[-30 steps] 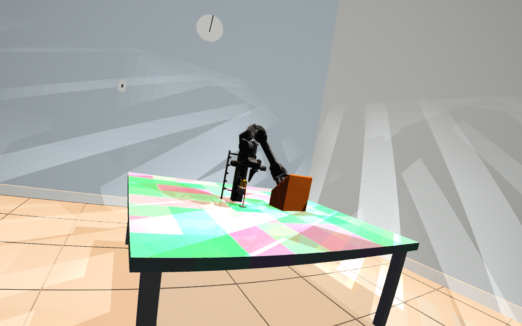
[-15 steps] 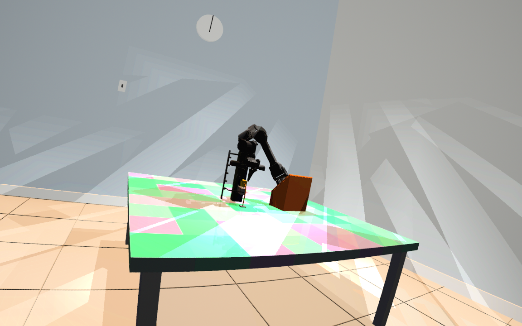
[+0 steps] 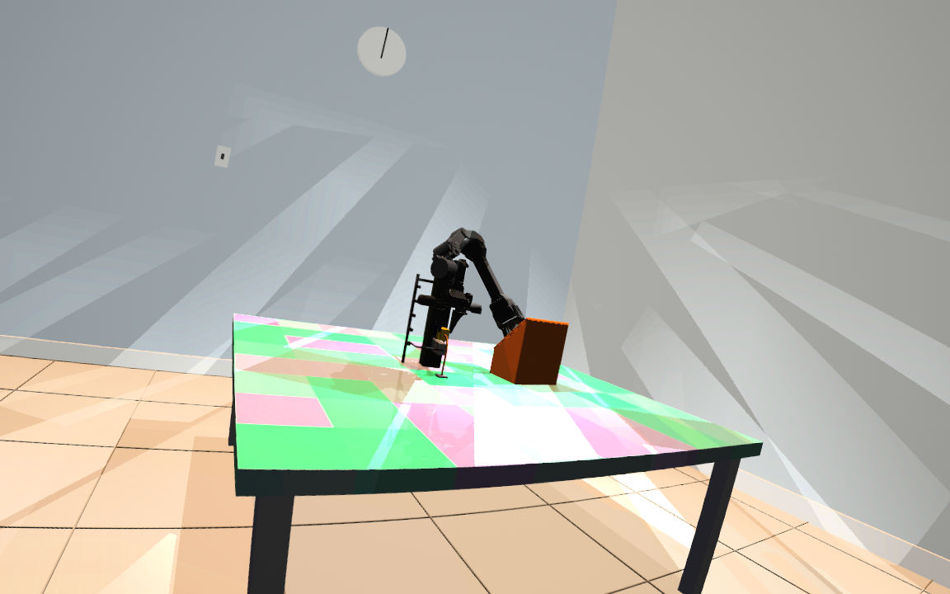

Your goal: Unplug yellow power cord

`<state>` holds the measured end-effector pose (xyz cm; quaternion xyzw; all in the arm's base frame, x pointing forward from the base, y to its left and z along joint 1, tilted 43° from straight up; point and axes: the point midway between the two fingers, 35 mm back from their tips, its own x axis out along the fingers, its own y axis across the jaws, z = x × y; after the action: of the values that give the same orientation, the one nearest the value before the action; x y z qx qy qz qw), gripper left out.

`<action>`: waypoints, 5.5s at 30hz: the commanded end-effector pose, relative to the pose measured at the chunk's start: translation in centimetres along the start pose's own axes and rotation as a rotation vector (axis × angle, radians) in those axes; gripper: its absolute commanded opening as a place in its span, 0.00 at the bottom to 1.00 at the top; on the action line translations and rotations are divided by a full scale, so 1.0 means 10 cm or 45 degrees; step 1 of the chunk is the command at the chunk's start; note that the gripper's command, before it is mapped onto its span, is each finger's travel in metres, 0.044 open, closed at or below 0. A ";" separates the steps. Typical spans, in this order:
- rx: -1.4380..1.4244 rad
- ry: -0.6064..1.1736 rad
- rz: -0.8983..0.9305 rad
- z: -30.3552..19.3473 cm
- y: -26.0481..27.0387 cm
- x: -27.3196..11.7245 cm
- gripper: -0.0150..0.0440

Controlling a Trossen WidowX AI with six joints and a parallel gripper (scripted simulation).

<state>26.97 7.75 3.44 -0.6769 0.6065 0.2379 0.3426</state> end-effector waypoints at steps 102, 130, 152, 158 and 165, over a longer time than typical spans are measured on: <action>-0.004 -0.002 -0.007 0.04 -0.01 -0.11 0.53; 0.000 -0.001 -0.001 0.05 0.00 0.00 0.30; -0.001 -0.005 -0.003 0.34 -0.02 -0.02 0.25; -0.001 -0.006 -0.004 0.43 -0.02 -0.03 0.25; -0.002 -0.007 -0.005 0.54 -0.01 -0.05 0.25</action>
<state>27.48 8.62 2.13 -0.6810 0.6232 0.2109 0.3214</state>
